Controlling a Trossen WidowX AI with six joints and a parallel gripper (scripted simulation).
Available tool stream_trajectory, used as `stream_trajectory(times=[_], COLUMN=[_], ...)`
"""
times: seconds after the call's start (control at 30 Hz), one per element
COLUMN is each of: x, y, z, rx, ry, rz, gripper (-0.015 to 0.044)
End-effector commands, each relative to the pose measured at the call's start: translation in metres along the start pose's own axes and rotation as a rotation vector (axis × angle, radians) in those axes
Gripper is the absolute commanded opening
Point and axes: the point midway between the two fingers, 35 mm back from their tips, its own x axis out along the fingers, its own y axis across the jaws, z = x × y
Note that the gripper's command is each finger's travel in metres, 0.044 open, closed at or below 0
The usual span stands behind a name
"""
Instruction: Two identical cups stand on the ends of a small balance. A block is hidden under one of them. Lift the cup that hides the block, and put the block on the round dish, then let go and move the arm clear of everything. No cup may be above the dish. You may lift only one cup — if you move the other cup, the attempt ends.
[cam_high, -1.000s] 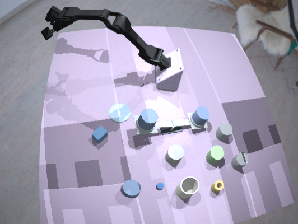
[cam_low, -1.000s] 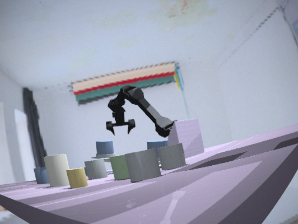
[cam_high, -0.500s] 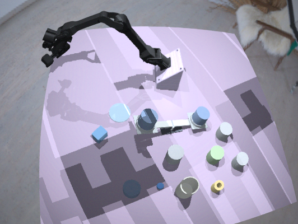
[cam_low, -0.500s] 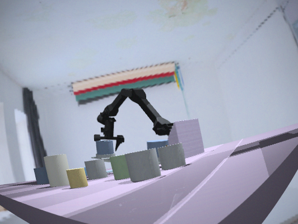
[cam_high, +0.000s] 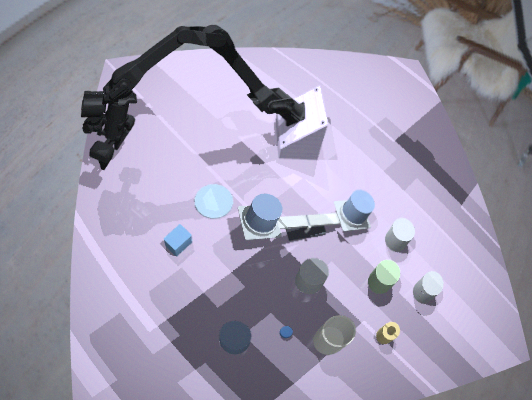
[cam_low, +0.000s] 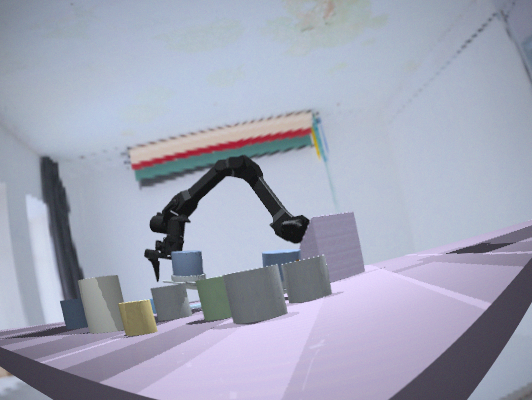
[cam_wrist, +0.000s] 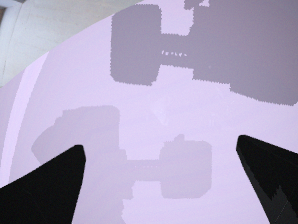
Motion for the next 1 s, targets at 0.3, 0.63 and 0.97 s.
stream_trajectory(times=[0.3,0.63,0.97], x=[-0.016,-0.052,-0.099], y=[0.073,0.101,0.106], z=[-0.126,-0.217,-0.294], rx=[-0.257,-0.496,-0.75], ry=[0.223,0.332,0.383], rz=[0.104,0.18,0.262], gripper=[0.044,0.044,0.044])
